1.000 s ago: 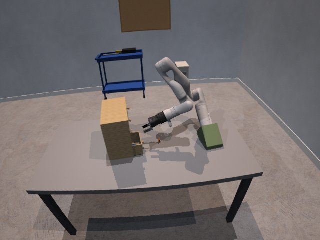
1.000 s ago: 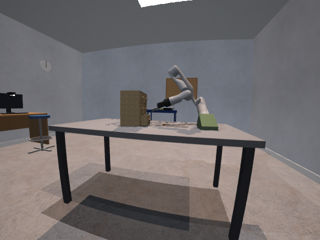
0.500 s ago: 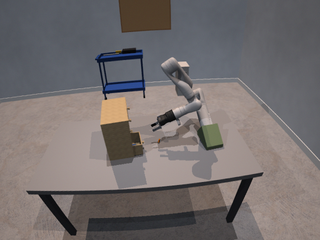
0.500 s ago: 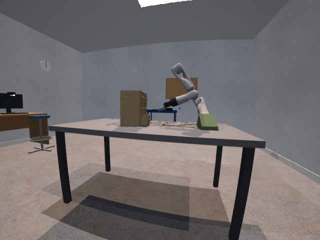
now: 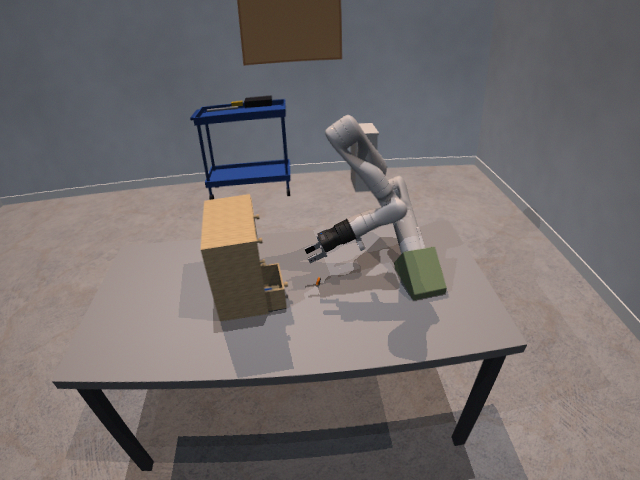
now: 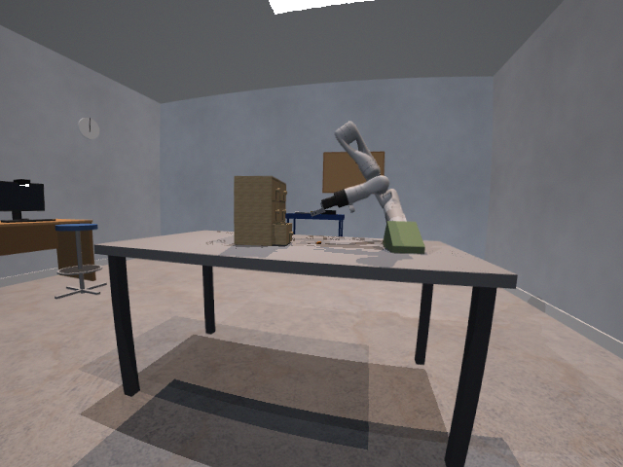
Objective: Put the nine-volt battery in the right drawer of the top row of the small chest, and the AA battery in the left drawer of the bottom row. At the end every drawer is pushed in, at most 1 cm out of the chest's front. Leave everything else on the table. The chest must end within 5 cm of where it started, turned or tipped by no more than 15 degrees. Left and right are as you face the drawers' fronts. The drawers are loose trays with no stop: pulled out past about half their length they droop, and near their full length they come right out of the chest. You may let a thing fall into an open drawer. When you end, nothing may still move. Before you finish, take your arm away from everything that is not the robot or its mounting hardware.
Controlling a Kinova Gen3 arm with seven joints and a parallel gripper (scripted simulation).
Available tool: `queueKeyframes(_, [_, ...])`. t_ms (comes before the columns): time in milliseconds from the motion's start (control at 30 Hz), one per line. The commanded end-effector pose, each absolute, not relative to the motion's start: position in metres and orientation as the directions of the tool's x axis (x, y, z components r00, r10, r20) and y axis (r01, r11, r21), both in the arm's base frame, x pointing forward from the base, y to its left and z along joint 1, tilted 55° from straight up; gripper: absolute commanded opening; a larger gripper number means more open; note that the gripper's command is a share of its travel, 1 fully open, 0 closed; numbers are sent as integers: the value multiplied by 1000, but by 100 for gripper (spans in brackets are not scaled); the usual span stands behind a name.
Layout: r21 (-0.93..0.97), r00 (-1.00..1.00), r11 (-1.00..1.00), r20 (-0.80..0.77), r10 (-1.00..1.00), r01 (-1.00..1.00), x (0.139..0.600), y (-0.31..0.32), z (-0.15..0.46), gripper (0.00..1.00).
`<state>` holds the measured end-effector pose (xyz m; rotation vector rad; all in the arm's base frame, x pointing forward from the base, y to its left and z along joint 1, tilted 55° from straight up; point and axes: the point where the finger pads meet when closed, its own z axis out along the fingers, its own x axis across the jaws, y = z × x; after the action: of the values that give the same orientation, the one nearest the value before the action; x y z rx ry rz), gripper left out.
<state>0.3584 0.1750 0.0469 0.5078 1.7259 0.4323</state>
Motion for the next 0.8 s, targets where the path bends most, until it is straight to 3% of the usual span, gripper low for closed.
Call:
queueKeyframes(0, [543,-180,834,-814,552,102,358,176,47,100])
queueKeyframes(767, [513,-179,829,-814,552,223,357,178,49,100])
